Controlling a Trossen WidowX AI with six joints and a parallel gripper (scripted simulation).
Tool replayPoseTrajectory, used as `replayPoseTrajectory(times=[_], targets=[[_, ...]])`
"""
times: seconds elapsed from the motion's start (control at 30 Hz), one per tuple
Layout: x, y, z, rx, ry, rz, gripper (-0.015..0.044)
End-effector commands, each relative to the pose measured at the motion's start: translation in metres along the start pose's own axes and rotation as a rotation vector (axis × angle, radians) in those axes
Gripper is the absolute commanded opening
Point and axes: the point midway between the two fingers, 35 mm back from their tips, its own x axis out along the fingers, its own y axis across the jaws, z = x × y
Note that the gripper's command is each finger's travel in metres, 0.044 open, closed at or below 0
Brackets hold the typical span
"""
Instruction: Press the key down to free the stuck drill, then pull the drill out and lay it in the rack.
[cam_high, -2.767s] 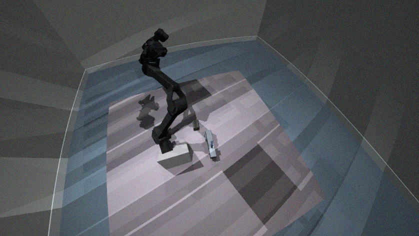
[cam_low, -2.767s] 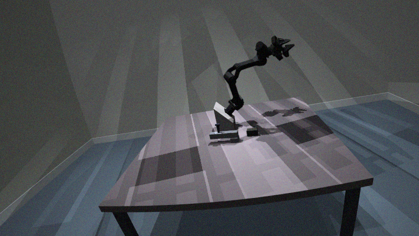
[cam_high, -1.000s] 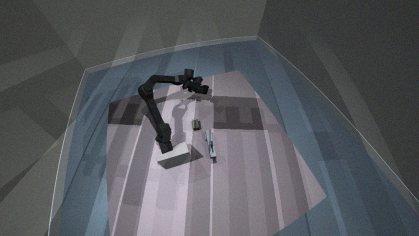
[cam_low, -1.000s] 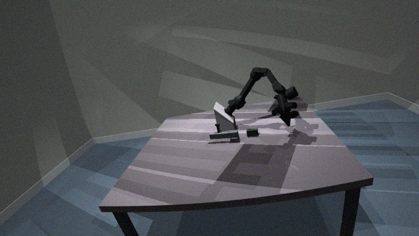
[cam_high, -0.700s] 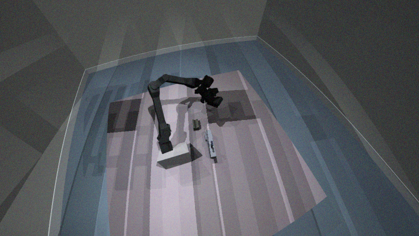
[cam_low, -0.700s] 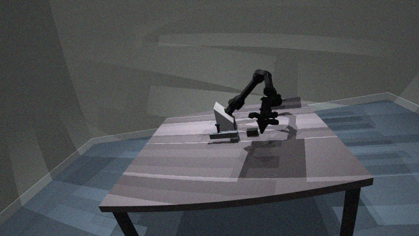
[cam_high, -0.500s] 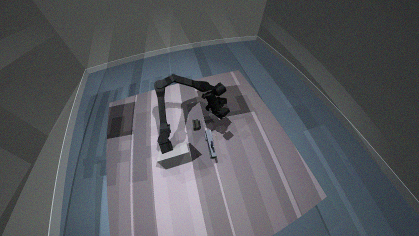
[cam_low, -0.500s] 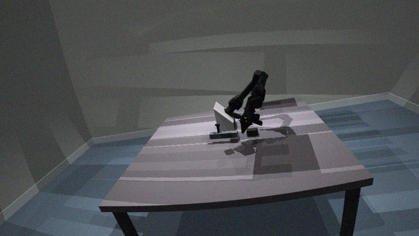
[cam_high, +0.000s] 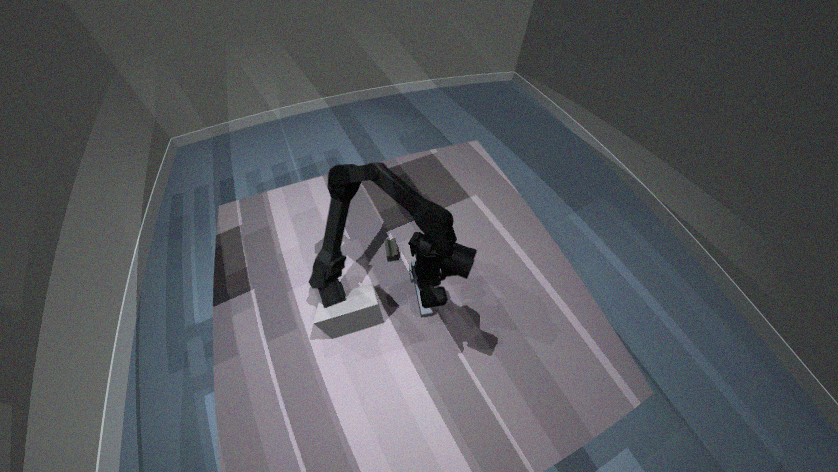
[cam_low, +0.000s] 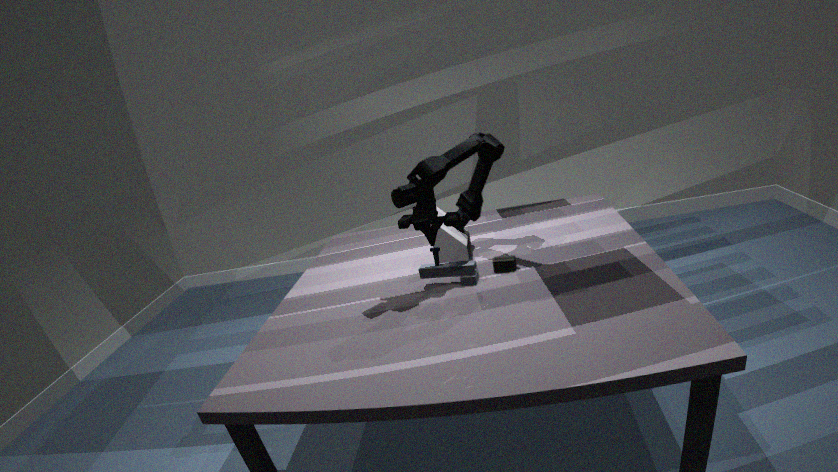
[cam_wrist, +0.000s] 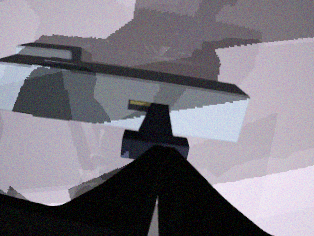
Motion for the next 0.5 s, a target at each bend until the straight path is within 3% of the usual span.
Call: replayPoseTrajectory(times=[0.0, 0.47], targets=[[0.0, 0.0, -0.005, 0.007, 0.001, 0.052, 0.0], [0.014, 0.002, -0.005, 0.007, 0.001, 0.053, 0.0]])
